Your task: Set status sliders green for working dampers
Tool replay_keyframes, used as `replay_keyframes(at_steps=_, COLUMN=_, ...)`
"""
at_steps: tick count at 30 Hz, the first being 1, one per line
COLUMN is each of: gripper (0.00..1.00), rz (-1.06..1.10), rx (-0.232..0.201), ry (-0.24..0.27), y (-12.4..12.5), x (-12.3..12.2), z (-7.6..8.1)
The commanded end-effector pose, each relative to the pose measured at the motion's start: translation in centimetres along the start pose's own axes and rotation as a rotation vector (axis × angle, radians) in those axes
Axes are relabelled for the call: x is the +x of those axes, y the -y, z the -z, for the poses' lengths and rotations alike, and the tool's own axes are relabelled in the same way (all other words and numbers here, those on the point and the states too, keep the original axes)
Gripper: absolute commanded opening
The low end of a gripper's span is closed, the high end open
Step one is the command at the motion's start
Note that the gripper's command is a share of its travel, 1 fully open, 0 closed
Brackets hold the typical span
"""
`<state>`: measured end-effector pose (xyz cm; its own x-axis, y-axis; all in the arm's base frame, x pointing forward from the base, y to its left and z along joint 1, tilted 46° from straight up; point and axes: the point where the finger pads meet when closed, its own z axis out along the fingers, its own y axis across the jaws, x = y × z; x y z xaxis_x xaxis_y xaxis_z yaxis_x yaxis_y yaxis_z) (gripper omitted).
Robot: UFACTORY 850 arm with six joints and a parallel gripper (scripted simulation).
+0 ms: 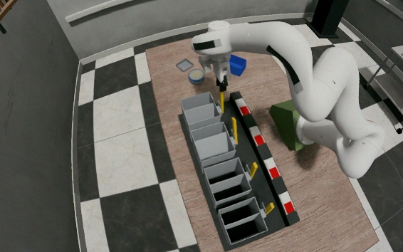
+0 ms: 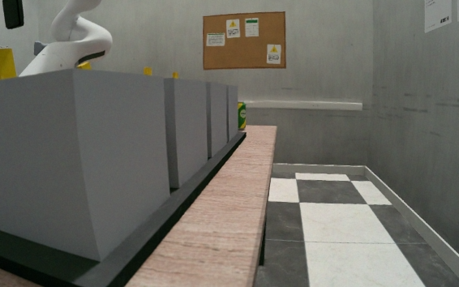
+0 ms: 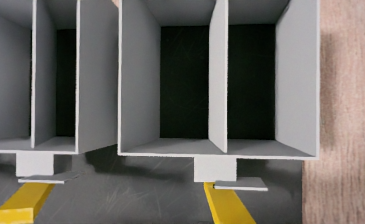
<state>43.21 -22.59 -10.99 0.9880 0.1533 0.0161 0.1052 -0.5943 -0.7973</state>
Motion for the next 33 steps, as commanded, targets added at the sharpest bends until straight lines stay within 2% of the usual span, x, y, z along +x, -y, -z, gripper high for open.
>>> replay_keyframes(at_steps=1, gripper=0.39, rz=0.001, rx=-0.002, ry=-0.001, y=0.0, x=0.0, z=0.1)
replay_keyframes(at_steps=14, gripper=0.39, rz=0.0, rx=-0.003, ry=0.0, y=0.0, x=0.0, z=-0.6)
replay_keyframes(at_steps=25, gripper=0.39, rz=0.0, rx=-0.003, ry=0.0, y=-0.1, x=0.0, z=-2.7)
replay_keyframes(at_steps=27, gripper=0.39, rz=0.0, rx=-0.003, ry=0.0, y=-0.1, x=0.0, z=-2.7)
replay_keyframes(at_steps=33, gripper=0.39, rz=0.0, rx=-0.003, ry=0.0, y=-0.1, x=0.0, z=-4.3)
